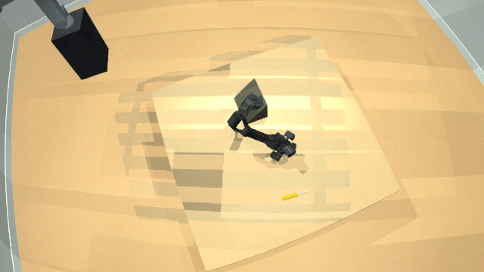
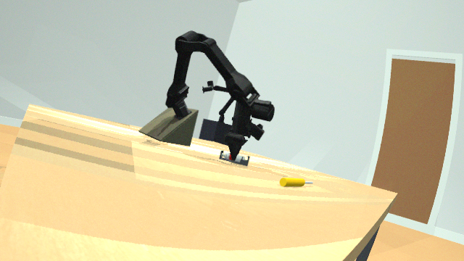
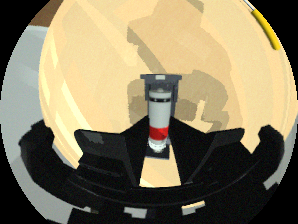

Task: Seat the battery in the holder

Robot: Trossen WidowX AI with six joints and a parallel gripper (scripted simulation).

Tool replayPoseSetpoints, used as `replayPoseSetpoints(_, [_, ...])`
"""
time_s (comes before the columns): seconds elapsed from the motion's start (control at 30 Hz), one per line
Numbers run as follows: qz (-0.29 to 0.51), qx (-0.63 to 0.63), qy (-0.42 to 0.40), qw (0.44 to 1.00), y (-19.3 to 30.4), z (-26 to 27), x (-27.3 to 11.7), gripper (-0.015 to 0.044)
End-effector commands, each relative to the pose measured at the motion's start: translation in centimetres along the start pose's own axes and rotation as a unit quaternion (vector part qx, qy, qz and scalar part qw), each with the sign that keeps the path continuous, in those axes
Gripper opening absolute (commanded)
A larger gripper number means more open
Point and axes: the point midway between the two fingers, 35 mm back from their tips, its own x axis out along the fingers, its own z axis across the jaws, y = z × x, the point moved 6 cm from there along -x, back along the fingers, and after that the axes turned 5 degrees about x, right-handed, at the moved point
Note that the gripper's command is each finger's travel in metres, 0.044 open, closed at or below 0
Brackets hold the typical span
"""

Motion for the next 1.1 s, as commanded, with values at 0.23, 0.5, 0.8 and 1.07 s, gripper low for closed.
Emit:
replayPoseSetpoints(0.23, [0.006, 0.0, 0.002, 1.0, -0.71, -0.04, 0.06, 0.0076])
replayPoseSetpoints(0.5, [0.005, 0.0, 0.0, 1.0, -1.13, -0.05, 0.05, 0.0076])
replayPoseSetpoints(0.8, [0.005, 0.0, -0.001, 1.0, -1.12, -0.06, 0.06, 0.0076])
replayPoseSetpoints(1.07, [0.005, 0.0, -0.001, 1.0, -1.13, -0.05, -0.1, 0.0178])
